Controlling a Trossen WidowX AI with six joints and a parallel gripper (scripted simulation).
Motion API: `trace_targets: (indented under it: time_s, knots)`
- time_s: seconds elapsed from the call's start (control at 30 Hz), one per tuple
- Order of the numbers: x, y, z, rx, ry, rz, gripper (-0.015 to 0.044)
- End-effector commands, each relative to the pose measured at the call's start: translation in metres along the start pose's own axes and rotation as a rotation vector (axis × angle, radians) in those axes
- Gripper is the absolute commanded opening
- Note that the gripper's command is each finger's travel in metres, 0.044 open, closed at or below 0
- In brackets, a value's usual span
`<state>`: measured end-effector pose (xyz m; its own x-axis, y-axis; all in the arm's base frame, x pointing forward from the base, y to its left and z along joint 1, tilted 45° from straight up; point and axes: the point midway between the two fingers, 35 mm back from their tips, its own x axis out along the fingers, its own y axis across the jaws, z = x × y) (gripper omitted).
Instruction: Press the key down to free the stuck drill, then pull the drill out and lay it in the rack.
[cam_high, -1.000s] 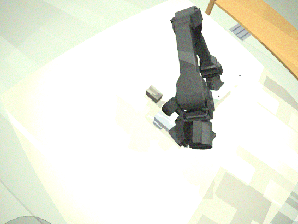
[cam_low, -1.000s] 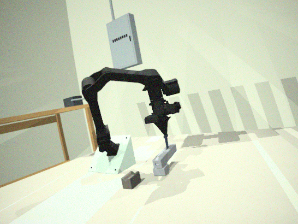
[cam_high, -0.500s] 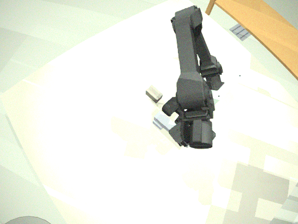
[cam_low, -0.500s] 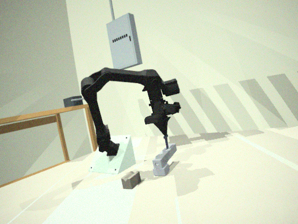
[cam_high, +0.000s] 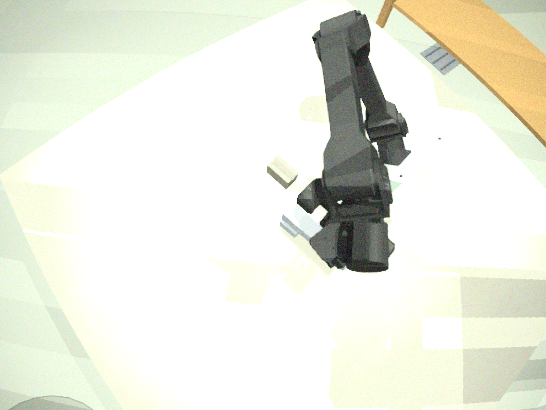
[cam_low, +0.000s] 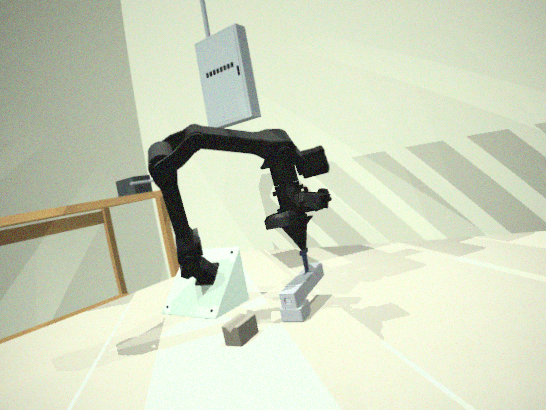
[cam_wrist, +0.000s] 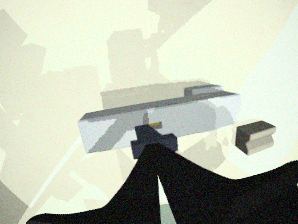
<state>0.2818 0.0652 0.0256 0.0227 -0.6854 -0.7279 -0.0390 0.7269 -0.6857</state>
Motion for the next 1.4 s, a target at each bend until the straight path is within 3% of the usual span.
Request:
trace_targets:
  time_s: [0.0,0.2,0.33,0.57,0.77,1.37]
  knots:
    - [0.024,-0.002,-0.007,-0.007,0.062,-0.021,0.0]
    - [0.027,-0.002,-0.007,-0.007,0.062,-0.021,0.0]
    - [0.009,0.0,-0.002,-0.007,0.061,-0.019,0.0105]
    - [-0.054,0.002,0.004,-0.008,0.063,-0.018,0.0289]
    - [-0.046,-0.001,0.004,-0.042,0.043,-0.009,0.044]
    - [0.025,-0.103,0.013,-1.118,0.009,0.042,0.044]
